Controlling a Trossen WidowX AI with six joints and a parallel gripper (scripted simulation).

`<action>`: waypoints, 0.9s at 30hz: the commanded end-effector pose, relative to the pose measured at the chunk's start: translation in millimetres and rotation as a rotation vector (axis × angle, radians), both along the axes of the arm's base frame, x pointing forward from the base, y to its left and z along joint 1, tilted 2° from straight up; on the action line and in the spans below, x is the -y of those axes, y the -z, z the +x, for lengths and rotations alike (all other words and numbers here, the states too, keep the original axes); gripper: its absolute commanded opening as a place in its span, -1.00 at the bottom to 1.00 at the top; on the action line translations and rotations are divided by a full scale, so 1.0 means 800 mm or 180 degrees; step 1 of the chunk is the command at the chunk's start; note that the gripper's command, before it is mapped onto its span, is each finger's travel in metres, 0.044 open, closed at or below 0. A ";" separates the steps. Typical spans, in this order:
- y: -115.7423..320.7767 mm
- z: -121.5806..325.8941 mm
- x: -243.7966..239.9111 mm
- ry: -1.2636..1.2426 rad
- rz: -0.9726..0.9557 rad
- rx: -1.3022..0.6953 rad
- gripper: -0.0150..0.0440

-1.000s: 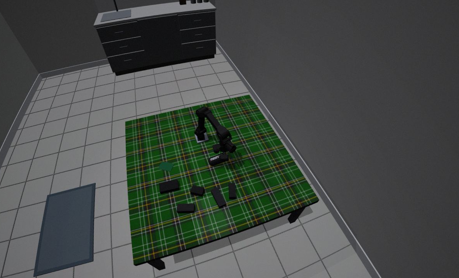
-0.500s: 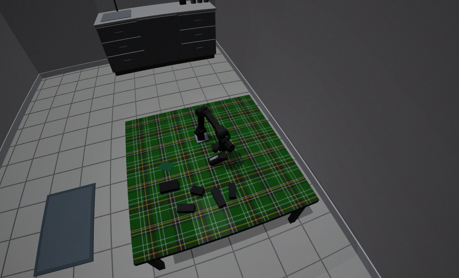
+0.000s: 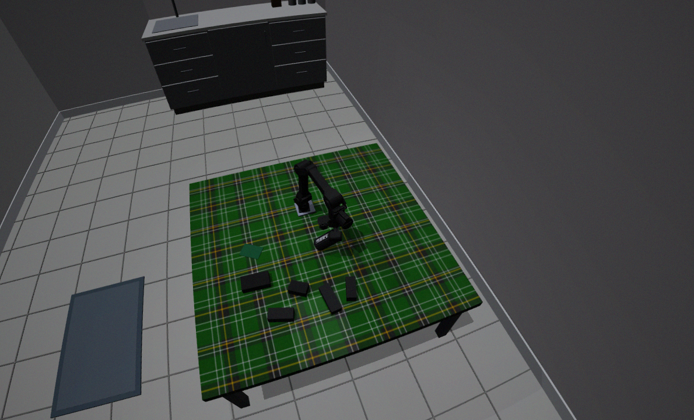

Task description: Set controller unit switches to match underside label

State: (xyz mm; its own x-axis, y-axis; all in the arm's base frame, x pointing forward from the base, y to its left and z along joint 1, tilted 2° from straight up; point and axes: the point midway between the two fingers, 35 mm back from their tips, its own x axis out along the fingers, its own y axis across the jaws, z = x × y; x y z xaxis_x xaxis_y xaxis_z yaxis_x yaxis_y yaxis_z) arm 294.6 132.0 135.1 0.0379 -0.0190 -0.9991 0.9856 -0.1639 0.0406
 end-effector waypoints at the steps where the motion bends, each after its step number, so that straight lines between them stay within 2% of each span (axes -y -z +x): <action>1: -0.005 -0.001 0.007 -0.0006 -0.0017 0.0003 0.65; 27: -0.018 -0.005 0.029 -0.0006 -0.0021 0.0003 0.65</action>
